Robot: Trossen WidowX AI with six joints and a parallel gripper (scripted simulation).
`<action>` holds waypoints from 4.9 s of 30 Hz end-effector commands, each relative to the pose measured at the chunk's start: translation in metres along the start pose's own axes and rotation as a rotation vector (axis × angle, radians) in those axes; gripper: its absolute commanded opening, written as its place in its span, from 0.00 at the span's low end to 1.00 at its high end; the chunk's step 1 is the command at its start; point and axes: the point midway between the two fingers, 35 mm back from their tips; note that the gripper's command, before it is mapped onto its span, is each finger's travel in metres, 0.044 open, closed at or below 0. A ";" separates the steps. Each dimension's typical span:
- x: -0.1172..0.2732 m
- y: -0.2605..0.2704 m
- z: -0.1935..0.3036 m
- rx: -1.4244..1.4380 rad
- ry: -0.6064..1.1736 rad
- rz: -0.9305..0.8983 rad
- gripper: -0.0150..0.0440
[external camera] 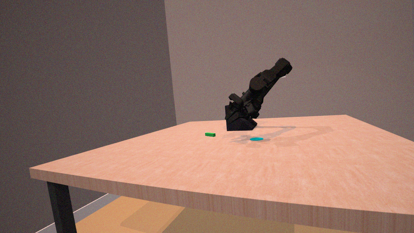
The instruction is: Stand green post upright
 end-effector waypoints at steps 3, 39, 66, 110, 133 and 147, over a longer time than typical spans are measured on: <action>-0.010 -0.002 0.025 -0.001 0.013 -0.076 0.65; -0.033 0.024 0.166 -0.144 -0.205 -0.503 0.65; -0.039 0.060 0.174 -0.272 -0.459 -0.697 0.65; -0.067 0.079 0.156 -0.272 -0.459 -0.696 0.29; -0.022 0.049 0.178 -0.311 -0.443 -0.707 0.29; -0.007 0.032 0.150 -0.530 -0.352 -0.753 0.29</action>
Point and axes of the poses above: the point midway between the two fingers, 35 mm back from their tips, its own x axis back along the fingers, its own y axis across the jaws, z = x × y, and after that the axes turned 10 degrees about -x, right-handed
